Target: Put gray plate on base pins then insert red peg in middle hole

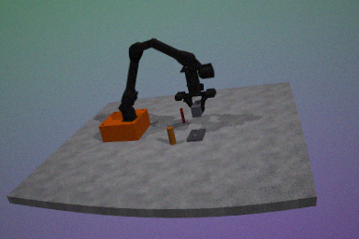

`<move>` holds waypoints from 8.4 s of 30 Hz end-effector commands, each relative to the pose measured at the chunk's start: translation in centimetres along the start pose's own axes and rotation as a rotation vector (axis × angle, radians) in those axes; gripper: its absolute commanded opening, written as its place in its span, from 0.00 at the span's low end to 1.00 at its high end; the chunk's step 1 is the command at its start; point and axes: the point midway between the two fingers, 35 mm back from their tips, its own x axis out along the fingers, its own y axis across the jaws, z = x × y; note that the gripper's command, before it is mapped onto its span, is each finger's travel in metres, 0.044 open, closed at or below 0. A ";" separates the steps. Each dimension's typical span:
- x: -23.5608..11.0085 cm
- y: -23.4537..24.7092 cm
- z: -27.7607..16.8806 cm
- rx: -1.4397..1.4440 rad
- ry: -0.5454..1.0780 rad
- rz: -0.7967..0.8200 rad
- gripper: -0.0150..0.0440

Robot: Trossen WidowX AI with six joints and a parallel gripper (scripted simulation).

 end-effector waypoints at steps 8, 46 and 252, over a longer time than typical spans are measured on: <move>1.7 0.4 -3.1 -0.028 0.004 0.004 0.25; 4.1 1.2 -6.3 -0.059 0.007 0.005 0.25; 2.3 11.9 11.6 2.607 0.013 0.014 0.25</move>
